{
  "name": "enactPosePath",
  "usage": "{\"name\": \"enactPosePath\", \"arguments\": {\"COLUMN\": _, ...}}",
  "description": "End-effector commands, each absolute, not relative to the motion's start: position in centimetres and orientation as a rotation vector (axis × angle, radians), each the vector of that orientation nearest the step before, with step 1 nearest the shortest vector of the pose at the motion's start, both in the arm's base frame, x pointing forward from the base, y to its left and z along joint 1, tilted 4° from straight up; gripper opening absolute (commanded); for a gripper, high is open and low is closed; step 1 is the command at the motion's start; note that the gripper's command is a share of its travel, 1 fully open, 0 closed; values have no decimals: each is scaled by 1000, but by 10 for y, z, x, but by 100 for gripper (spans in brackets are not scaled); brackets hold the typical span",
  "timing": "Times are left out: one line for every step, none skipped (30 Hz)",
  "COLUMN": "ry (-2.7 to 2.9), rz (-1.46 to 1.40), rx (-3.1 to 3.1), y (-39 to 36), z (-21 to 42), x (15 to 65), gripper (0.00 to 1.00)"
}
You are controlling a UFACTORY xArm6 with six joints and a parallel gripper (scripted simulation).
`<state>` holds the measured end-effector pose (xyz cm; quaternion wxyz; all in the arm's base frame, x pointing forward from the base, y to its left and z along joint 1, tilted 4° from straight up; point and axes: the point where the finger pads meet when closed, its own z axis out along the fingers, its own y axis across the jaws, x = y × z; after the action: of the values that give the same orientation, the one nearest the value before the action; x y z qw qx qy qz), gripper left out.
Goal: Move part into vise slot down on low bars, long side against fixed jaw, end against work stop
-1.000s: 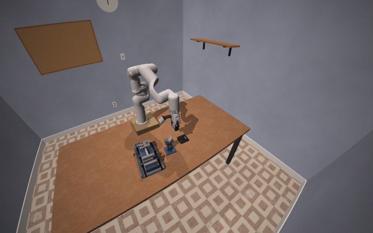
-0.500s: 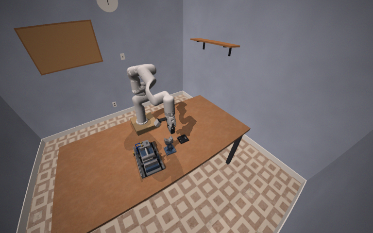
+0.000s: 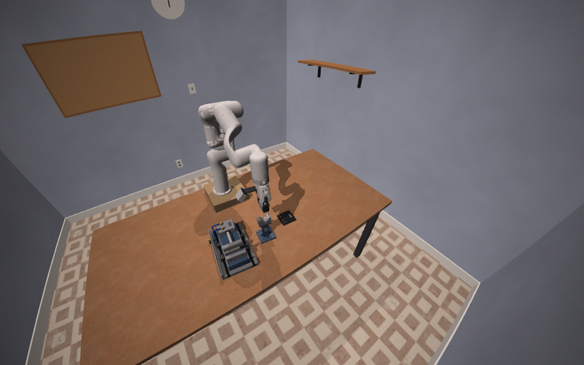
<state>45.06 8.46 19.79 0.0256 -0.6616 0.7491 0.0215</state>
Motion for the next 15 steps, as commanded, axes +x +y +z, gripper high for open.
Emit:
{"name": "enactPosePath", "arguments": {"ry": 2314, "rz": 63, "rx": -2041, "y": 80, "z": 199, "x": 452, "gripper": 0}}
{"name": "enactPosePath", "arguments": {"ry": 2314, "rz": 63, "rx": -2041, "y": 80, "z": 199, "x": 452, "gripper": 0}}
{"name": "enactPosePath", "arguments": {"ry": 2314, "rz": 63, "rx": -2041, "y": 80, "z": 199, "x": 452, "gripper": 0}}
{"name": "enactPosePath", "arguments": {"ry": 2314, "rz": 63, "rx": -2041, "y": 79, "z": 199, "x": 452, "gripper": 0}}
{"name": "enactPosePath", "arguments": {"ry": 2314, "rz": 63, "rx": -2040, "y": 78, "z": 199, "x": 453, "gripper": 0}}
{"name": "enactPosePath", "arguments": {"ry": 2315, "rz": 63, "rx": -2040, "y": 77, "z": 199, "x": 453, "gripper": 0}}
{"name": "enactPosePath", "arguments": {"ry": 2315, "rz": 63, "rx": -2040, "y": 77, "z": 199, "x": 453, "gripper": 0}}
{"name": "enactPosePath", "arguments": {"ry": 2315, "rz": 63, "rx": -2040, "y": 76, "z": 199, "x": 453, "gripper": 0}}
{"name": "enactPosePath", "arguments": {"ry": 2315, "rz": 63, "rx": -2040, "y": 76, "z": 199, "x": 453, "gripper": 0}}
{"name": "enactPosePath", "arguments": {"ry": 2315, "rz": 63, "rx": -2040, "y": 76, "z": 199, "x": 453, "gripper": 0}}
{"name": "enactPosePath", "arguments": {"ry": 2315, "rz": 63, "rx": -2040, "y": 75, "z": 199, "x": 453, "gripper": 0}}
{"name": "enactPosePath", "arguments": {"ry": 2315, "rz": 63, "rx": -2039, "y": 75, "z": 199, "x": 453, "gripper": 0}}
{"name": "enactPosePath", "arguments": {"ry": 2315, "rz": 63, "rx": -2039, "y": 75, "z": 199, "x": 453, "gripper": 0}}
{"name": "enactPosePath", "arguments": {"ry": 2315, "rz": 63, "rx": -2039, "y": 75, "z": 199, "x": 453, "gripper": 0}}
{"name": "enactPosePath", "arguments": {"ry": 2315, "rz": 63, "rx": -2039, "y": 75, "z": 199, "x": 453, "gripper": 0}}
